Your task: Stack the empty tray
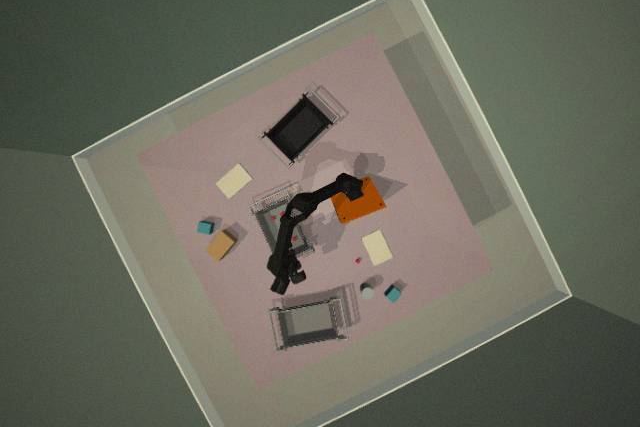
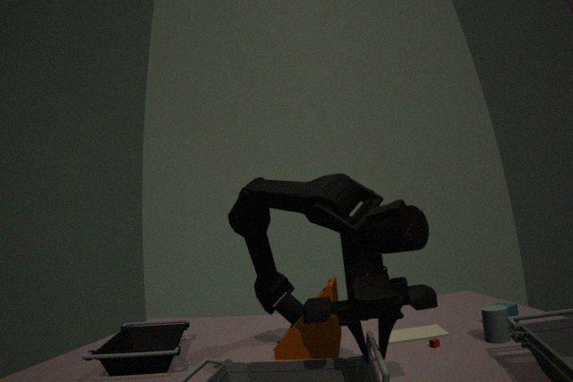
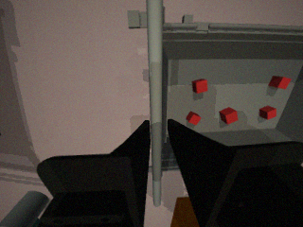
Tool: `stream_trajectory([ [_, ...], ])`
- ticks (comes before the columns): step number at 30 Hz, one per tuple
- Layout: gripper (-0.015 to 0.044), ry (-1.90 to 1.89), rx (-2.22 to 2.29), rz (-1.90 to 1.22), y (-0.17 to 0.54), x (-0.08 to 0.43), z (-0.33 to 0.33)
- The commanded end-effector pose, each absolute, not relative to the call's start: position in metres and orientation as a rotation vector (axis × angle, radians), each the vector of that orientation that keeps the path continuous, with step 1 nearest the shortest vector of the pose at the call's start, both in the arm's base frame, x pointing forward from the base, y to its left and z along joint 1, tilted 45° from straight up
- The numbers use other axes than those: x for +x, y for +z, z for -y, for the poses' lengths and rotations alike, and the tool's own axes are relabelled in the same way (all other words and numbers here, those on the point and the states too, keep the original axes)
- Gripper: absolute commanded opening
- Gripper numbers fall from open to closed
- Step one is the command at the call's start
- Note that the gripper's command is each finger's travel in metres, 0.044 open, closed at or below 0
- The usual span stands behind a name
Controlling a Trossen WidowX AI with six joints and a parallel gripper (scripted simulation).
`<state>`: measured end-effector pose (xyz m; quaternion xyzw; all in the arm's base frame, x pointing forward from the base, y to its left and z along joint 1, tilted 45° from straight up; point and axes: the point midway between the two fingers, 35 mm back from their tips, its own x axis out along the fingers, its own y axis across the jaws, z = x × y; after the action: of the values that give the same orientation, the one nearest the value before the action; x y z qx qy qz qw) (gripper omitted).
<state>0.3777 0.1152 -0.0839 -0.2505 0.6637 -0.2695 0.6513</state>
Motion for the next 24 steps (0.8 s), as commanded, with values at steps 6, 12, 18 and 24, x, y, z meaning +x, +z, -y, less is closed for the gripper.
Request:
stream_trajectory([
  [6, 0.0084, -0.629, -0.578, -1.521, -0.078, 0.375, -0.075],
  [12, 0.0084, -0.629, -0.578, -1.521, -0.074, 0.376, -0.077],
  [18, 0.0084, -0.628, -0.577, -1.521, -0.054, 0.379, -0.1],
  [24, 0.0084, -0.624, -0.587, -1.518, -0.053, 0.379, -0.101],
])
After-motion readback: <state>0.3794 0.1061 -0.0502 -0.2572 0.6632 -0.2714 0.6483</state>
